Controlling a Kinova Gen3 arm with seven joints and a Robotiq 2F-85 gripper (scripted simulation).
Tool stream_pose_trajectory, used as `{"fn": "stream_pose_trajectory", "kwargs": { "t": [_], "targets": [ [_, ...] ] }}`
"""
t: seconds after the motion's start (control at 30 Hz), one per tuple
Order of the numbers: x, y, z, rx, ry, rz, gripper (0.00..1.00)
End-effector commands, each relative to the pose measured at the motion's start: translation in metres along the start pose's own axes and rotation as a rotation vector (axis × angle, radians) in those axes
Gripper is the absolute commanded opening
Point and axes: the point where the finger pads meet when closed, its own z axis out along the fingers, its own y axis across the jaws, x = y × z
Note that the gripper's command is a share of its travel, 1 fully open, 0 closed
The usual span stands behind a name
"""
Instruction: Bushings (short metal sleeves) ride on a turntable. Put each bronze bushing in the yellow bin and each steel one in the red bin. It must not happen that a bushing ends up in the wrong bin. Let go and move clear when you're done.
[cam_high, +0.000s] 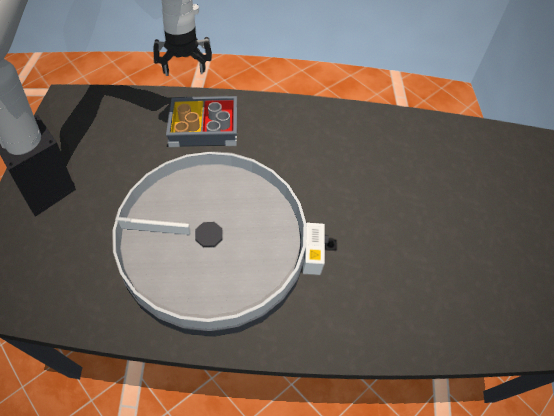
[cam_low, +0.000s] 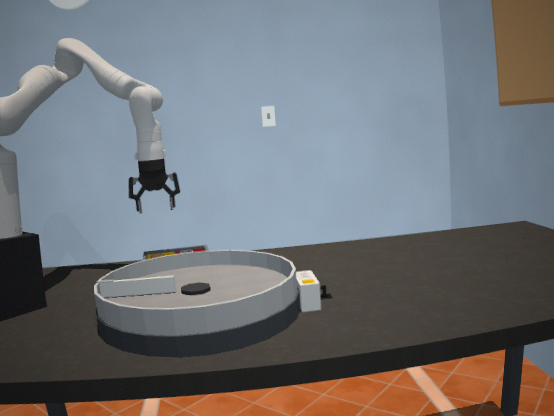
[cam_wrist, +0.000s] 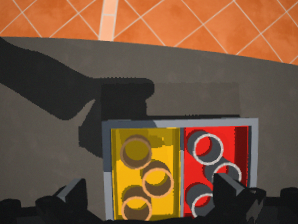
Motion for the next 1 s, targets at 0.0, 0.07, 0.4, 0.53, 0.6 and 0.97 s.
{"fn": "stream_pose_trajectory", "kwargs": {
  "t": [0.0,0.07,0.4,0.53,0.6,0.97],
  "targets": [
    [0.000,0.000,-0.001,-0.001,0.001,0.000,1.00],
    [0.000,0.000,-0.001,-0.001,0.001,0.000,1.00],
    [0.000,0.000,-0.001,-0.001,0.001,0.000,1.00],
    [0.000,0.000,-0.001,-0.001,0.001,0.000,1.00],
    [-0.005,0.004,-0.004,-0.001,0.001,0.000,1.00],
    [-0.038,0.028,-0.022,-0.001,0.001,0.000,1.00]
  ]
}}
